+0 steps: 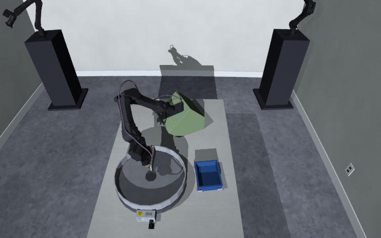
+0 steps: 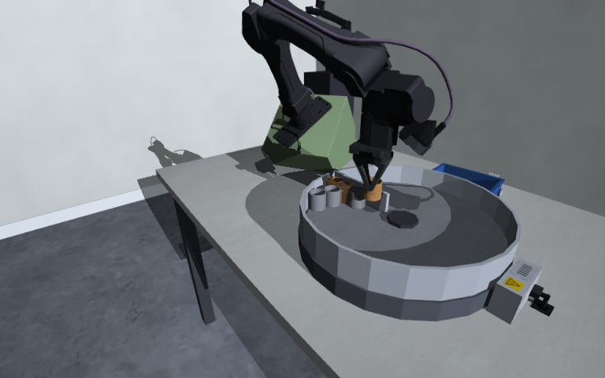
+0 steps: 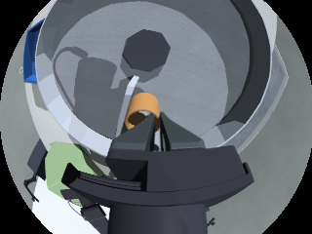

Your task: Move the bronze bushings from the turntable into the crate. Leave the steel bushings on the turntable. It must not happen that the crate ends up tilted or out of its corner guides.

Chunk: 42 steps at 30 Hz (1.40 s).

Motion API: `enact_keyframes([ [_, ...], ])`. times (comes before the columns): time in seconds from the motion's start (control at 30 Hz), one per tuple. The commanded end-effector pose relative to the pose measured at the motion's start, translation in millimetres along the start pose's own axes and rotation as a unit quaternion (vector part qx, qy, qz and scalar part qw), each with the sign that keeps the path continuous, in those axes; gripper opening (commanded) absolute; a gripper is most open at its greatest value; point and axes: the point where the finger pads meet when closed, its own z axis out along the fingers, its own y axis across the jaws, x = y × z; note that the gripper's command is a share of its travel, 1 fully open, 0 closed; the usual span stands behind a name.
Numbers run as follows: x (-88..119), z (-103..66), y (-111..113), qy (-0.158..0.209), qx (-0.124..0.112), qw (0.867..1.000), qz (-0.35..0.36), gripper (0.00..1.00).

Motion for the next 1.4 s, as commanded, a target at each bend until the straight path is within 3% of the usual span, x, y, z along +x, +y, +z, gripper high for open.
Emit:
enact_keyframes([
  [0.0, -5, -41.3, -6, -0.021, 0.003, 1.000, 0.009, 0.00],
  [0.27, -5, -55.2, -4, -0.021, -0.001, 1.000, 0.007, 0.00],
  [1.37, -5, -55.3, -4, -0.021, -0.002, 1.000, 0.006, 0.00],
])
